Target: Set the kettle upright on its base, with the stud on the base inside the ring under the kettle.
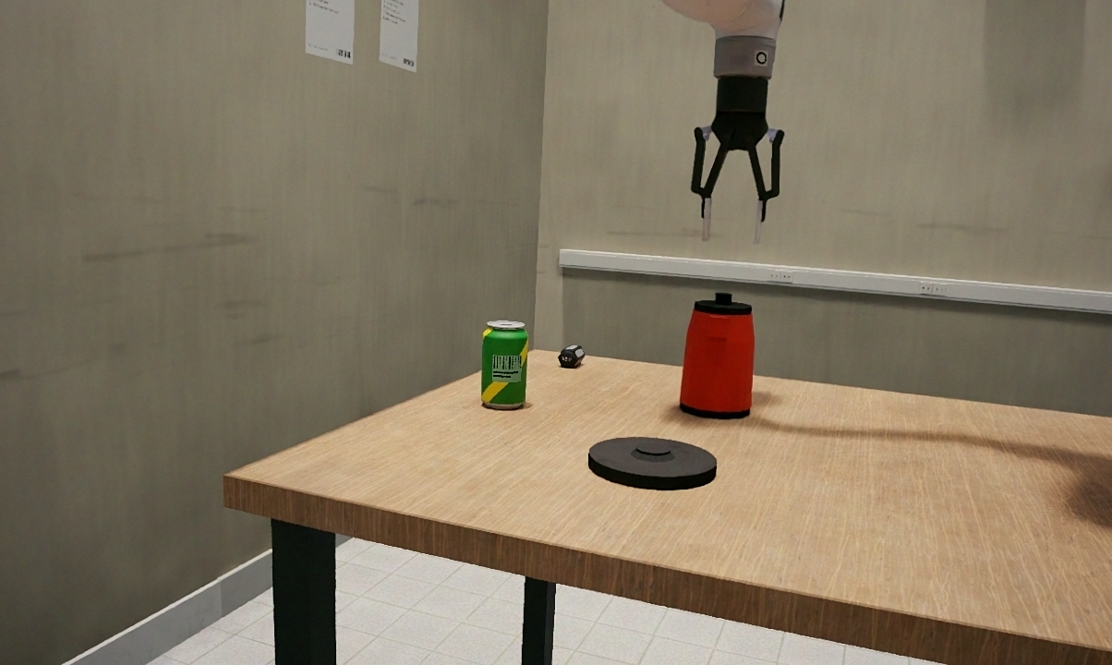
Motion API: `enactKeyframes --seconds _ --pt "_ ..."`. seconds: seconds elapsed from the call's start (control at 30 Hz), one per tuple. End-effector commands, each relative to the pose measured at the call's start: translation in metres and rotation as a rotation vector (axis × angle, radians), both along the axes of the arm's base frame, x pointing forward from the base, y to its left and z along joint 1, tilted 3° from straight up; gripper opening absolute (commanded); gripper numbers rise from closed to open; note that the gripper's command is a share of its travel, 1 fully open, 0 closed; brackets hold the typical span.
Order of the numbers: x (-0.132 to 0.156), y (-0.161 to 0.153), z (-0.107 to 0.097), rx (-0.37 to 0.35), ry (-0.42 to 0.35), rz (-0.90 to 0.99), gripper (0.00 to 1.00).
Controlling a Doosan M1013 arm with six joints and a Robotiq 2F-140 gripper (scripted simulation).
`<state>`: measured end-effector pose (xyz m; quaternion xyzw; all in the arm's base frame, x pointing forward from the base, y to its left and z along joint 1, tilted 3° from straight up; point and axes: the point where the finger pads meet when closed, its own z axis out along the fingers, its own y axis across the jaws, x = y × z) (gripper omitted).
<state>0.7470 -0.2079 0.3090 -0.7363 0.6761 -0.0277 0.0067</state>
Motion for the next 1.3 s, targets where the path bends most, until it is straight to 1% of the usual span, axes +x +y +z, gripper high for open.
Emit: enactKeyframes --seconds 0.0,0.17,0.23,0.5,0.67,0.93,1.27 --pt "0.001 0.000 -0.013 0.000 -0.002 0.000 0.52" --pt "0.002 -0.001 -0.036 0.000 -0.002 0.000 0.52" --pt "0.002 -0.001 -0.036 0.000 -0.002 0.000 0.52" --pt "0.004 -0.002 -0.072 0.000 -0.002 0.000 0.52" --pt "0.005 -0.002 -0.088 0.000 -0.002 0.000 0.52" --pt "0.005 -0.003 -0.095 0.000 -0.002 0.000 0.52" --pt "0.005 -0.003 -0.096 0.000 -0.002 0.000 0.52"
